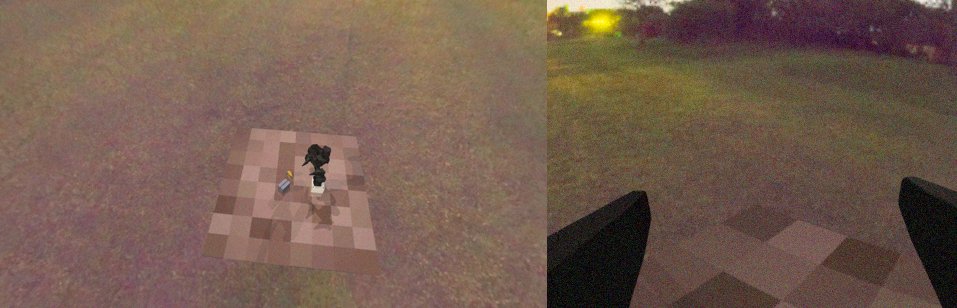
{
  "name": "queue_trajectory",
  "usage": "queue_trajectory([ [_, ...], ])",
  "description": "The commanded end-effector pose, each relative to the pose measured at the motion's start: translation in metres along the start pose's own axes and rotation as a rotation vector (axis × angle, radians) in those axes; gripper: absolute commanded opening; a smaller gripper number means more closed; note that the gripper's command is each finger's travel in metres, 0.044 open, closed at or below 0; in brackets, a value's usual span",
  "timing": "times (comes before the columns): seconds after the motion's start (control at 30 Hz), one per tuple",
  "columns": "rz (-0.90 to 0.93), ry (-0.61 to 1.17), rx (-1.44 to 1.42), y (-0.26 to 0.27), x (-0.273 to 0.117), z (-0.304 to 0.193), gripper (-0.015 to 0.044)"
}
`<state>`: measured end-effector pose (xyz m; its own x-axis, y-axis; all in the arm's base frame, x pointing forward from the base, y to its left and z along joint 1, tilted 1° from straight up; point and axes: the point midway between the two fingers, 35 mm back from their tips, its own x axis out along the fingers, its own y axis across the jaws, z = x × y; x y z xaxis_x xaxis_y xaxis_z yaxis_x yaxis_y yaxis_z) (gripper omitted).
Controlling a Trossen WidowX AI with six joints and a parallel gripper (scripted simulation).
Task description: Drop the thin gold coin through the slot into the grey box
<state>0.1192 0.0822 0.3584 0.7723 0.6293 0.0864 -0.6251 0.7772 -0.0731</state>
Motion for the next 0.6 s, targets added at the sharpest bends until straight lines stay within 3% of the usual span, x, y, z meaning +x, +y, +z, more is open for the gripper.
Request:
queue_trajectory([
  [0.0,-0.004,0.002,-0.004,0.000,0.000,0.000,0.0374],
  [0.27,-0.160,0.162,-0.137,0.012,0.029,-0.015,0.0164],
  [0.57,-0.368,0.473,-0.155,-0.014,0.074,-0.065,0.0161],
])
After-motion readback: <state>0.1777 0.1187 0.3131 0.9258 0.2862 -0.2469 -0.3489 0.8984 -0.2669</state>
